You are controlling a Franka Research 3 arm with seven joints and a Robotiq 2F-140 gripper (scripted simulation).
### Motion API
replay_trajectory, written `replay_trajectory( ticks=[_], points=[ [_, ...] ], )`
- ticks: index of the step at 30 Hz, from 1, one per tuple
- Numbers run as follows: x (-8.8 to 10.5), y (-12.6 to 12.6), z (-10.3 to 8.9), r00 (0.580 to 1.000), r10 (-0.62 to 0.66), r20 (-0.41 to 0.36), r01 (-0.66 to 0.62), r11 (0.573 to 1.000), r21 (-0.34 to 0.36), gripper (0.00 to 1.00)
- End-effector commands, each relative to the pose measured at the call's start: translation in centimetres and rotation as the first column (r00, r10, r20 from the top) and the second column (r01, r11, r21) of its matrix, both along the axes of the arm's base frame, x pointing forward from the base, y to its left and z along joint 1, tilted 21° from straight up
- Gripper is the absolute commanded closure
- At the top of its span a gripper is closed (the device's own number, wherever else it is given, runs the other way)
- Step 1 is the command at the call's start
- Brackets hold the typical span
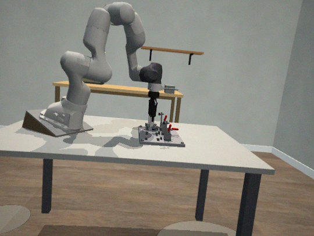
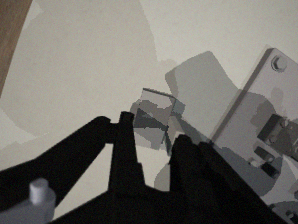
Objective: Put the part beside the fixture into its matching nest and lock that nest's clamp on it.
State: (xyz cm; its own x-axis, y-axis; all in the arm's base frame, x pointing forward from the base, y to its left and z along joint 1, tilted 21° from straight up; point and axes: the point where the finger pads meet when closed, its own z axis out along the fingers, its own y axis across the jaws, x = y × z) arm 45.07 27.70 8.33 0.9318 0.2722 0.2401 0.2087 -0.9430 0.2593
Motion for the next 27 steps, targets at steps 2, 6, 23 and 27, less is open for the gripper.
replay_trajectory(
  ticks=[2, 6, 23, 27],
  points=[
    [0.1, 0.1, 0.0, 1.000, 0.006, 0.001, -0.006, 1.000, 0.000, 1.00],
    [0.0, 0.1, 0.2, 1.000, 0.006, 0.001, -0.006, 1.000, 0.000, 1.00],
    [-1.0, 0.8, 3.4, 1.000, 0.006, 0.001, -0.006, 1.000, 0.000, 1.00],
    [-1.2, 0.9, 3.9, 1.000, 0.006, 0.001, -0.006, 1.000, 0.000, 1.00]
  ],
)
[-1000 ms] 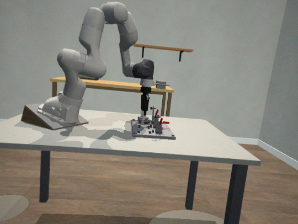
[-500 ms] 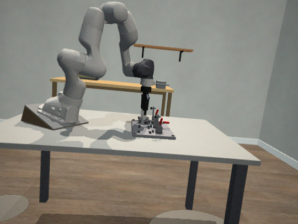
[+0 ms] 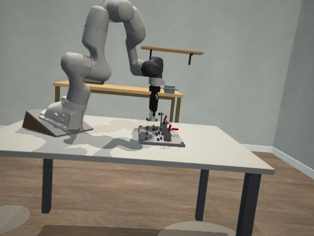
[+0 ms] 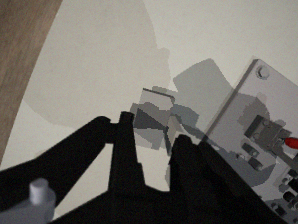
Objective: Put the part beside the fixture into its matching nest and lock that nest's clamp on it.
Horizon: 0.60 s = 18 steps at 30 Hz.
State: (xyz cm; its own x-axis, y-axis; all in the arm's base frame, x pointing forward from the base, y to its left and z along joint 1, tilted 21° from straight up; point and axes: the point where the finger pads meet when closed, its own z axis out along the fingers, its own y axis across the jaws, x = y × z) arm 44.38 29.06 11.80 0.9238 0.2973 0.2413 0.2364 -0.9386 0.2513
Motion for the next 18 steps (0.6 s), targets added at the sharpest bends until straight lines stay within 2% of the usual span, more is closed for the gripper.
replay_trajectory(
  ticks=[1, 18],
  points=[
    [-0.6, -0.4, 0.7, 1.000, -0.023, 0.002, 0.023, 1.000, -0.008, 1.00],
    [-1.8, 0.4, 4.5, 1.000, -0.023, 0.002, 0.023, 1.000, -0.008, 1.00]
  ],
)
